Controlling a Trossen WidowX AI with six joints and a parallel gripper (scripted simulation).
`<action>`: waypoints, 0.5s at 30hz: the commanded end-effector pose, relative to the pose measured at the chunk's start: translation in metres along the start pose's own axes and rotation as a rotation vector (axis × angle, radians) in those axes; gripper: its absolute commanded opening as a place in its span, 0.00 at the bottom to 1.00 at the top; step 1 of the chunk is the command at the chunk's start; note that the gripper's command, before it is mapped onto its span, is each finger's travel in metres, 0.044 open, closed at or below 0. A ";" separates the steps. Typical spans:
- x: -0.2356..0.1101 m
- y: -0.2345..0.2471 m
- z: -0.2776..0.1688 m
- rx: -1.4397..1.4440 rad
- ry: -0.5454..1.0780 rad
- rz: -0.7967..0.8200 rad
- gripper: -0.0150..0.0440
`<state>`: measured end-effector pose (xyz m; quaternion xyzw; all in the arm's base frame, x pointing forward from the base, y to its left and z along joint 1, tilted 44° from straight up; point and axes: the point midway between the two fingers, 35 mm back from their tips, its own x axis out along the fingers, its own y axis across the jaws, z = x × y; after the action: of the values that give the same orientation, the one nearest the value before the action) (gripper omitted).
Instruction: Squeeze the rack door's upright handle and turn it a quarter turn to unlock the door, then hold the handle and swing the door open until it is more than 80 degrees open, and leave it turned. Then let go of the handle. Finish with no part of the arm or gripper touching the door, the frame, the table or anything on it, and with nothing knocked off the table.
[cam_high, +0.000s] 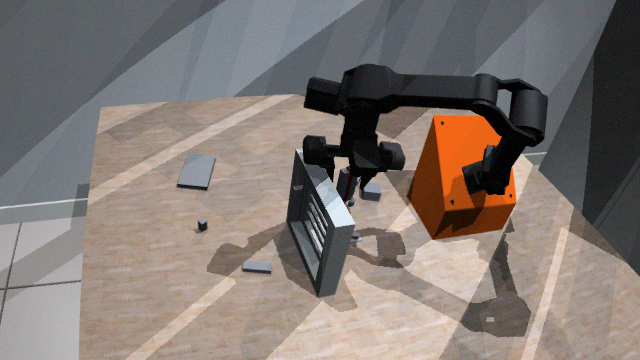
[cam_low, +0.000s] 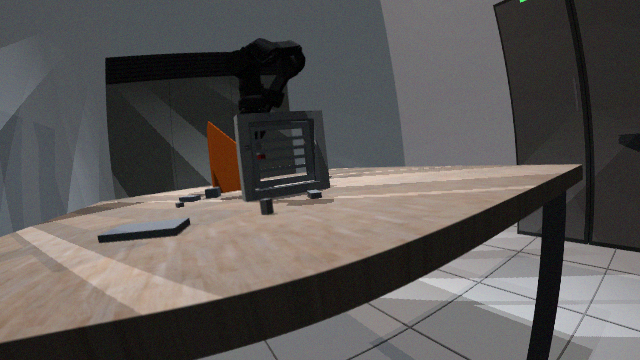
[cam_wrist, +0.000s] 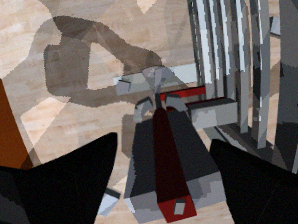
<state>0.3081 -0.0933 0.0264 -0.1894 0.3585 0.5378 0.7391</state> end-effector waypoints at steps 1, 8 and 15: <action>0.000 0.000 0.001 -0.162 -0.005 -0.002 0.74; 0.000 0.000 0.002 -0.433 -0.006 -0.002 0.74; 0.000 0.000 0.002 -0.433 -0.006 -0.002 0.56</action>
<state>0.3083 -0.0931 0.0269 -0.3400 0.2367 0.6013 0.6833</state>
